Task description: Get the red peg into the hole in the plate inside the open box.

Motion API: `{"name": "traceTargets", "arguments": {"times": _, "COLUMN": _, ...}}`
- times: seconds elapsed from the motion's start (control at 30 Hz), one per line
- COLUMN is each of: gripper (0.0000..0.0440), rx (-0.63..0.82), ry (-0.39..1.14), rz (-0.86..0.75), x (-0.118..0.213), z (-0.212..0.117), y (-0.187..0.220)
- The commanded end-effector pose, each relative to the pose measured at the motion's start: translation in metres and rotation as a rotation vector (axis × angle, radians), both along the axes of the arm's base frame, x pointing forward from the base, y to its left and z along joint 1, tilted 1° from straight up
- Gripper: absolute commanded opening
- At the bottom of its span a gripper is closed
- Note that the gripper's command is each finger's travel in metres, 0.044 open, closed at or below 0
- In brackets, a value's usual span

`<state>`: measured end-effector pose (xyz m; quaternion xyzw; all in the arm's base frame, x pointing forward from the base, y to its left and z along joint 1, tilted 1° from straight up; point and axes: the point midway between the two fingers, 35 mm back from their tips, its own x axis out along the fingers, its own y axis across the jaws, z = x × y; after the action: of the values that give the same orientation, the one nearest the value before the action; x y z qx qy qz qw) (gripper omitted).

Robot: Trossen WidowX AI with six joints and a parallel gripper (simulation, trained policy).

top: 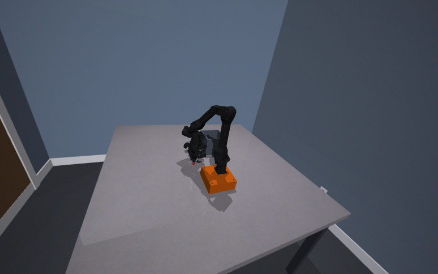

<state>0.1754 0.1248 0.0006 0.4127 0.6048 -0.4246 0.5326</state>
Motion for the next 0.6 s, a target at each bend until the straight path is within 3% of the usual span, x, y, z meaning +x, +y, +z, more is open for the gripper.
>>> {"name": "traceTargets", "arguments": {"times": 0.0, "gripper": 0.0, "rx": 0.027, "ry": -0.024, "rz": -0.017, "x": 0.005, "z": 0.008, "y": 0.004}}
{"name": "traceTargets", "arguments": {"times": 0.57, "gripper": 0.0, "rx": 0.136, "ry": -0.15, "rz": -0.053, "x": 0.028, "z": 0.059, "y": 0.013}}
